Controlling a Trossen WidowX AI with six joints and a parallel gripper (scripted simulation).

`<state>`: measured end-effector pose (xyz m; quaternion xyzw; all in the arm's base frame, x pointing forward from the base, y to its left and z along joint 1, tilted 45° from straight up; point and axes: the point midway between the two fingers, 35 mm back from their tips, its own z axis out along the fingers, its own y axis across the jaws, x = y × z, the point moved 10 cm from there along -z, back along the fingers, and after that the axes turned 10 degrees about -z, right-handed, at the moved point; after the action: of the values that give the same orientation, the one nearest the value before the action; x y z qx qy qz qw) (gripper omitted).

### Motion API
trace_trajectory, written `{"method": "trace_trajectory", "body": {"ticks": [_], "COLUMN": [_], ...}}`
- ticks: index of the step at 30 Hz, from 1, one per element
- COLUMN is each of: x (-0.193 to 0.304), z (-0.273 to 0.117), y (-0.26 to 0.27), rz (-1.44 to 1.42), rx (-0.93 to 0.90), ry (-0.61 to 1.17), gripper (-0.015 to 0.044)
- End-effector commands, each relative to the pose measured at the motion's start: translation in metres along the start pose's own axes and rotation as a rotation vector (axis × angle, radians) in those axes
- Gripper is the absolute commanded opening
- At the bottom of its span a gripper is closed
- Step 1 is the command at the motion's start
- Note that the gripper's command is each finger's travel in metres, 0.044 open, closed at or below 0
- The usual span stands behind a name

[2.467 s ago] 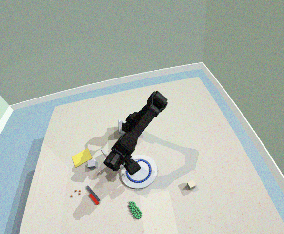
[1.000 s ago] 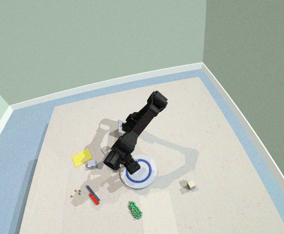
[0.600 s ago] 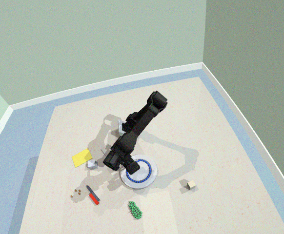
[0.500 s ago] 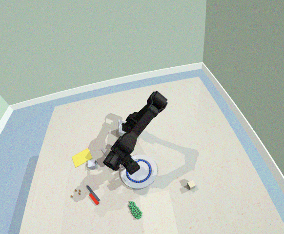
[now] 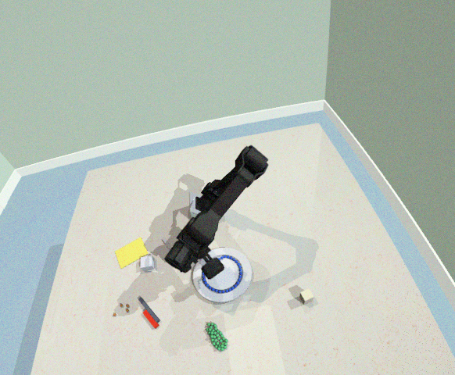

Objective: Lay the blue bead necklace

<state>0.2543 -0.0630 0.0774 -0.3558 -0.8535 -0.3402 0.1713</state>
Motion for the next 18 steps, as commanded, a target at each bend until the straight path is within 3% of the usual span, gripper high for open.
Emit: {"method": "trace_trajectory", "body": {"ticks": [1,18], "x": [-0.0001,-0.0001], "z": [-0.0014,-0.0034], "y": [0.0005,0.0005], "rz": [-0.002,-0.002], "rx": [0.002,0.003], "ry": [-0.001,-0.001], "gripper": [0.044,0.044]}}
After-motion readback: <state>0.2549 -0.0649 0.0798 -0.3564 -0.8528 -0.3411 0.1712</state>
